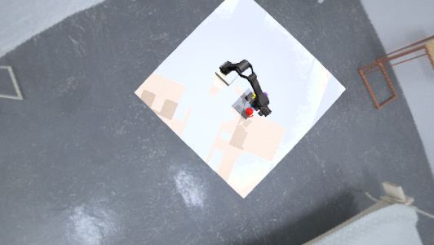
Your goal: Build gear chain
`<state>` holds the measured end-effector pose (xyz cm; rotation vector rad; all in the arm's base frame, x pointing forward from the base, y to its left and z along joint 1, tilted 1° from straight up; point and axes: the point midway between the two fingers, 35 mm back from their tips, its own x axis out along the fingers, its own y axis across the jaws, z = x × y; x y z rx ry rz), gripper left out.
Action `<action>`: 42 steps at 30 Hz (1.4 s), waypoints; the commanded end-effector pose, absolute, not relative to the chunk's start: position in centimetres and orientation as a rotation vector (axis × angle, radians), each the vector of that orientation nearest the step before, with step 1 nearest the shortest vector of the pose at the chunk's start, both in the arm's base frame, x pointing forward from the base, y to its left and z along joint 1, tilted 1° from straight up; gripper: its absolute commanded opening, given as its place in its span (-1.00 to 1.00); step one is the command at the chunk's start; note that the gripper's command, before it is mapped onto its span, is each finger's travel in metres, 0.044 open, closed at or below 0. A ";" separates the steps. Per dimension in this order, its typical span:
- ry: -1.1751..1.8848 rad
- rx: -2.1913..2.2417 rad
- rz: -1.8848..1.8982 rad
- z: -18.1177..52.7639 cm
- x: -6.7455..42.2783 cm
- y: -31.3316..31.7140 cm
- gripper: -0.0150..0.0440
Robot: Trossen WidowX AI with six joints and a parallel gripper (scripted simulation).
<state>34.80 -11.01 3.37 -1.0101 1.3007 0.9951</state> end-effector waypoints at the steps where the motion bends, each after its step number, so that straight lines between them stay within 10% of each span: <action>1: 1.319 -0.973 0.962 2.7 34.8 -11.0 -0.49; 42: 1.281 -1.049 1.036 0.6 34.9 -11.0 -0.49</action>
